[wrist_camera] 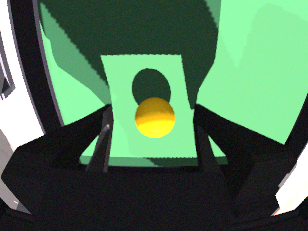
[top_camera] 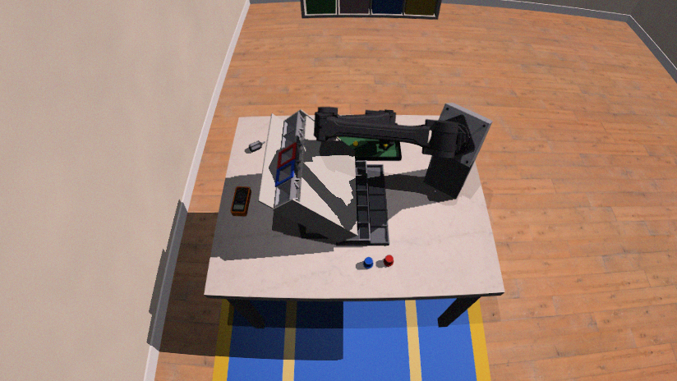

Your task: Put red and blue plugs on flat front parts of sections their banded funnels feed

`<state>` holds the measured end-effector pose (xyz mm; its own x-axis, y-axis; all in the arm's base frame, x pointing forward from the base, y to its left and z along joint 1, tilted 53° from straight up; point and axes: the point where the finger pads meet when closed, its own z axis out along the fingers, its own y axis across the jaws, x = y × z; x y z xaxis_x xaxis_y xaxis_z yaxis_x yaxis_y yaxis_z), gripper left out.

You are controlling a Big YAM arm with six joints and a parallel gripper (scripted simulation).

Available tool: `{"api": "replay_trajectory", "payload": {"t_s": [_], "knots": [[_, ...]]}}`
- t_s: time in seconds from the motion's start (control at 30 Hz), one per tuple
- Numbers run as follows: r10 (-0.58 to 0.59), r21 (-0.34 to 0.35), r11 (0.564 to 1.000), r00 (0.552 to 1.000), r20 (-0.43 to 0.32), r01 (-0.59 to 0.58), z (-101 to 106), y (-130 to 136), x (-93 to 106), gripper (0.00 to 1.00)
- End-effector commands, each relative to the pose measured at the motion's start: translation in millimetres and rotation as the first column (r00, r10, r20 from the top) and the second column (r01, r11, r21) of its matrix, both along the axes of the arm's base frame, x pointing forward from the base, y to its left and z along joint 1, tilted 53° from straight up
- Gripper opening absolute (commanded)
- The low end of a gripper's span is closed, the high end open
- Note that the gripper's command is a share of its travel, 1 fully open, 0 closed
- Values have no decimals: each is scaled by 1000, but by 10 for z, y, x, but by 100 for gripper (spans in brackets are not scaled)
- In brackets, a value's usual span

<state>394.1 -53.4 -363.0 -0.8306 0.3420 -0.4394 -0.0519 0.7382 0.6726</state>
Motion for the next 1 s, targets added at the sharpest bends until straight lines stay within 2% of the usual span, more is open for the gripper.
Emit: {"api": "replay_trajectory", "payload": {"t_s": [0.0,0.73,0.77,0.97], "knots": [[-19,-8,1000,1000,8,19,26,-132,49,56],[-22,-9,1000,1000,12,22,42,-166,65,56],[-22,-2,1000,1000,0,22,35,-133,5,56],[-22,-2,1000,1000,-1,22,32,-130,0,56]]}}
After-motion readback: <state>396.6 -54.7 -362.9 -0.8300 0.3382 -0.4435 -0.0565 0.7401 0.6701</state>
